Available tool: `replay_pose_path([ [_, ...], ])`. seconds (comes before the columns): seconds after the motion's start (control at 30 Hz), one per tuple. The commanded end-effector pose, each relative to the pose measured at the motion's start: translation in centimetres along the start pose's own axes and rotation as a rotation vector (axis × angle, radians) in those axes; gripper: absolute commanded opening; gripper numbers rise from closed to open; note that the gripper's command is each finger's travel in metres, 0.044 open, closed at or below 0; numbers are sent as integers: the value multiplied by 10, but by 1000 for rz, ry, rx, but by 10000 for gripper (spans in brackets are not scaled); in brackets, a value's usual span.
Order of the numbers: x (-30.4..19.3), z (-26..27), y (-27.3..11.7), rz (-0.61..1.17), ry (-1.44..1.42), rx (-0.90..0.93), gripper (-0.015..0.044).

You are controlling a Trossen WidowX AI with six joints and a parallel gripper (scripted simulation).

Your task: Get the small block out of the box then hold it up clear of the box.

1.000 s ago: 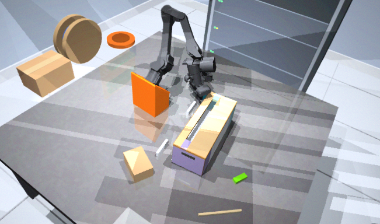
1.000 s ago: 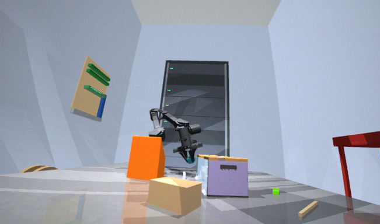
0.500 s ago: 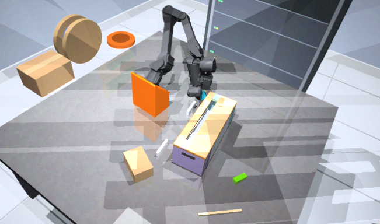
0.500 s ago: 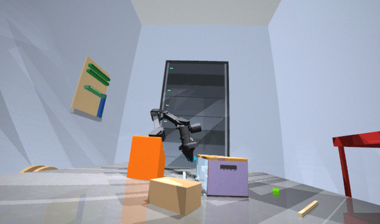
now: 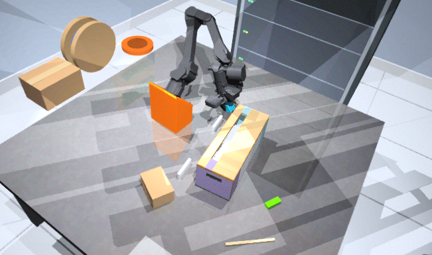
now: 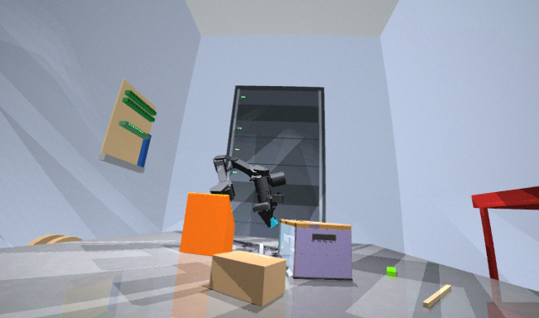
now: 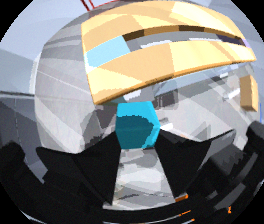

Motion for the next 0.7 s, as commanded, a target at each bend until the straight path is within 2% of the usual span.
replay_pose_path([
  [0.0, 3, 2, -5, -7, 164, 21, 0],
  [0.67, 8, 4, -22, 3, 948, 88, 0],
])
Point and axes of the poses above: the point midway between the two fingers, 35 mm back from their tips, its own y axis out along the fingers, its own z axis across the jaws, x = y × z, the point moved 9 cm from there along -y, back along the fingers, and after that the axes turned 1 degree about y, right-handed, at the moved point
